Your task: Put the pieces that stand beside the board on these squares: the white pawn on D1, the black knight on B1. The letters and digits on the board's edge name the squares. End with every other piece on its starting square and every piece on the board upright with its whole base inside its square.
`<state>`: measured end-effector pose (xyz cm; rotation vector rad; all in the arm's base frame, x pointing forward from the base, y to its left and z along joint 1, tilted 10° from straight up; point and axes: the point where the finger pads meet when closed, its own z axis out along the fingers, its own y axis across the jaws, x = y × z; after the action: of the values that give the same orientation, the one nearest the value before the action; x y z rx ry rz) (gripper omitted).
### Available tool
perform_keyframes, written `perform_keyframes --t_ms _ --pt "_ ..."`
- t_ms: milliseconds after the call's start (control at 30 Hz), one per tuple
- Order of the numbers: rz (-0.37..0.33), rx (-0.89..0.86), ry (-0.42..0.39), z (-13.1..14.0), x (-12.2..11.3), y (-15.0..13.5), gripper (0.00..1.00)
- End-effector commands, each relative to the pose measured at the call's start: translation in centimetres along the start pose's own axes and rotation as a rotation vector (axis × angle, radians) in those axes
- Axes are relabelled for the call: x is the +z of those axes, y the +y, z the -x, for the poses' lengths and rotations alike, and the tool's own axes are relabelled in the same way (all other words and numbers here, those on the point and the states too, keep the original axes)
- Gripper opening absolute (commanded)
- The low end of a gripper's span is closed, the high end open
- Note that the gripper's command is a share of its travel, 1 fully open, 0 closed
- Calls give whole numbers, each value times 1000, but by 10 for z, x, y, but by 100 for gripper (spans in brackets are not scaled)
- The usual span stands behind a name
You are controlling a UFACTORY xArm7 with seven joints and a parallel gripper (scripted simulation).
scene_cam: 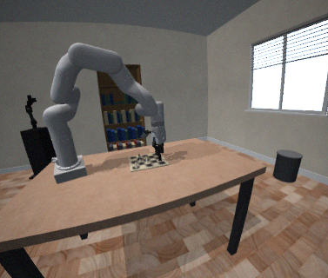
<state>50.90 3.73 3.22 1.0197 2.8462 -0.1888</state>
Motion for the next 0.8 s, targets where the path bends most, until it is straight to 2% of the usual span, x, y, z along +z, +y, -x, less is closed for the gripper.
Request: perform_keyframes --t_ms 0,233,500,533,767 --pt "4 0 -3 1 -26 1 37" --pt "4 0 -3 1 -55 1 37" --pt "4 0 -3 1 -61 1 37" --pt "4 0 -3 1 -61 1 100" --pt "4 0 -3 1 -61 1 100"
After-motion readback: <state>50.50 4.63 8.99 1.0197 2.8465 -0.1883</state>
